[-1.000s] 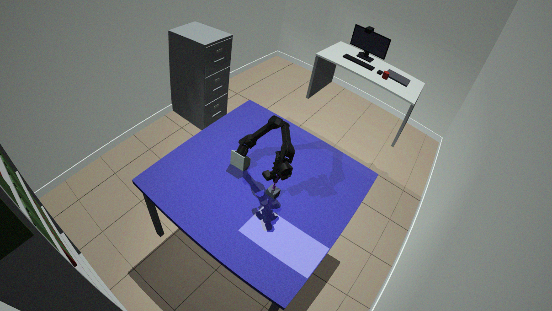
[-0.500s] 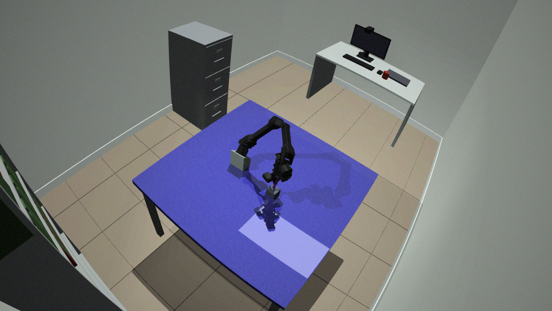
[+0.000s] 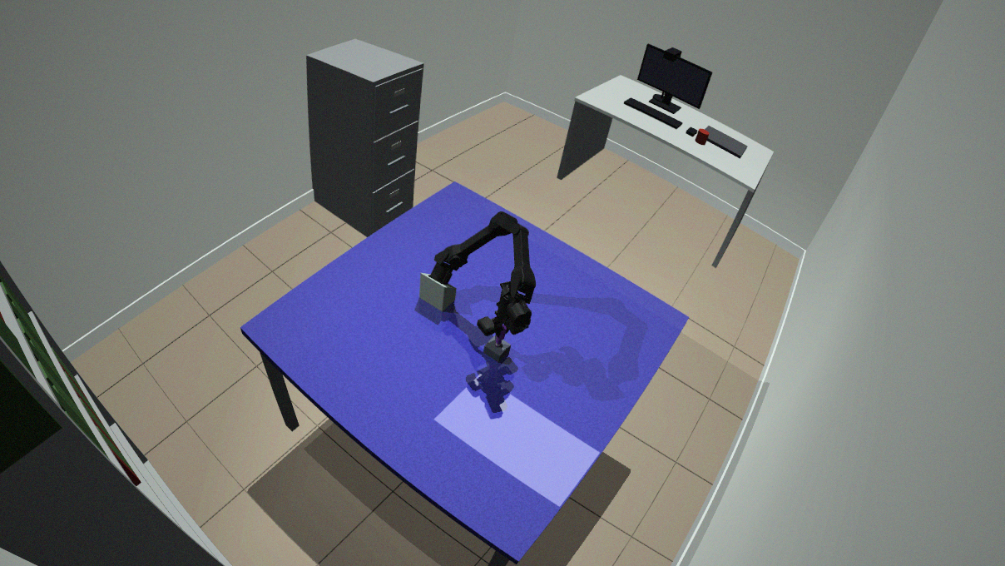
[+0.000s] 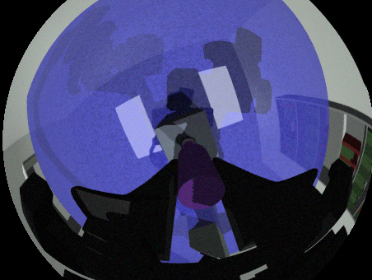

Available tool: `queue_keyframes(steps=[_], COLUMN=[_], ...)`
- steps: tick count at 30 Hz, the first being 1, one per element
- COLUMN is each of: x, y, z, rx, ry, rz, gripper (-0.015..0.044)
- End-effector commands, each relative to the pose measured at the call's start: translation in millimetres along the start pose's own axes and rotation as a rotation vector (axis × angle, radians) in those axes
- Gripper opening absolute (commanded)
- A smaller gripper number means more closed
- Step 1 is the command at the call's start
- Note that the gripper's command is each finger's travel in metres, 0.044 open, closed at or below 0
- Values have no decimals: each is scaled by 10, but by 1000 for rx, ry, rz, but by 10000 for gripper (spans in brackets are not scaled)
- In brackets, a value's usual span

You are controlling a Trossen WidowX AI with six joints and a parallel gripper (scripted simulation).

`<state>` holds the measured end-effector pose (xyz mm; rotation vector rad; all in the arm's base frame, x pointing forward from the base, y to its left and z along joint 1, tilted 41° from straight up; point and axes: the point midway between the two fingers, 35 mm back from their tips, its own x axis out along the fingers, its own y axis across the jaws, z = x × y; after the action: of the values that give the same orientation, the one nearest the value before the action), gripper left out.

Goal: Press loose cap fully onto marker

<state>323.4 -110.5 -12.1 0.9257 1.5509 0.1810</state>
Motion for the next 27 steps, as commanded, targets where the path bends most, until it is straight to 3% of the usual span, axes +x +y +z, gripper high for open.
queue_keyframes(steps=[1,27], x=[147,390], y=[11,-11], z=[-27,-20], rx=[2,2], ry=[13,14], rz=[7,8], gripper=[0,0])
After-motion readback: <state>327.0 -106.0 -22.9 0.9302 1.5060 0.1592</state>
